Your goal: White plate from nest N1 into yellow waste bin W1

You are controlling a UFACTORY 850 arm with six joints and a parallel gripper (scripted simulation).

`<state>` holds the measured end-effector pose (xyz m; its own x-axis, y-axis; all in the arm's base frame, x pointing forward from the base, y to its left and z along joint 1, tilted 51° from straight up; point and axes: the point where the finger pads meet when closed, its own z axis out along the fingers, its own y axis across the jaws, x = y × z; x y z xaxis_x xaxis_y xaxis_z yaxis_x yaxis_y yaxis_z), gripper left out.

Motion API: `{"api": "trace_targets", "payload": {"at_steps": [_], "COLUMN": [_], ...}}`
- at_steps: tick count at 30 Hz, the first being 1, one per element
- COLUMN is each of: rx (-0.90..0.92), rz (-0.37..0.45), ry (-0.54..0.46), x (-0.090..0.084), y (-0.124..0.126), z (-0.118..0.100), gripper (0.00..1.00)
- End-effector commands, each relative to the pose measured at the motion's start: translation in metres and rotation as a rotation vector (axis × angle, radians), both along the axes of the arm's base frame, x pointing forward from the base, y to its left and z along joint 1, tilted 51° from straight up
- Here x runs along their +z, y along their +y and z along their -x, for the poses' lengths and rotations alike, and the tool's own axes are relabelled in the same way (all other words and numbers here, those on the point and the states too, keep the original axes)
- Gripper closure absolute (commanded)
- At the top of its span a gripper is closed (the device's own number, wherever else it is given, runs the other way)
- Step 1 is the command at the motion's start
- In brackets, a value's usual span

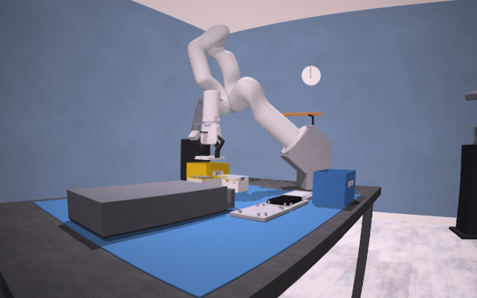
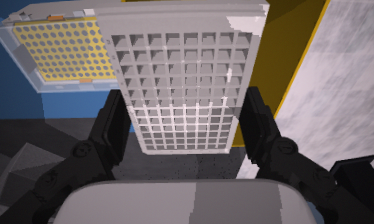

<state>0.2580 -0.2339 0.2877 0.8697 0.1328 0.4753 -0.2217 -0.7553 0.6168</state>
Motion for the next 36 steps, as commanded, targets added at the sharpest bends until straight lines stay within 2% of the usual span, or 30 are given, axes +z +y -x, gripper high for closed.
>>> {"api": "trace_targets", "payload": {"at_steps": [1,10,32,33,36], "rx": [0.003,0.003,0.003,0.003,0.003], "rz": [-0.002,-0.002,-0.002,-0.002,-0.002], "ry": [-0.003,-0.003,-0.003,-0.003,-0.002], "x": [0.003,0.009,0.009,0.009,0.009], "y": [-0.007,-0.024,-0.024,-0.024,-0.024], "z": [0.006,0.022,0.022,0.022,0.022], "gripper": [1.0,1.0,1.0,0.0,0.0]}}
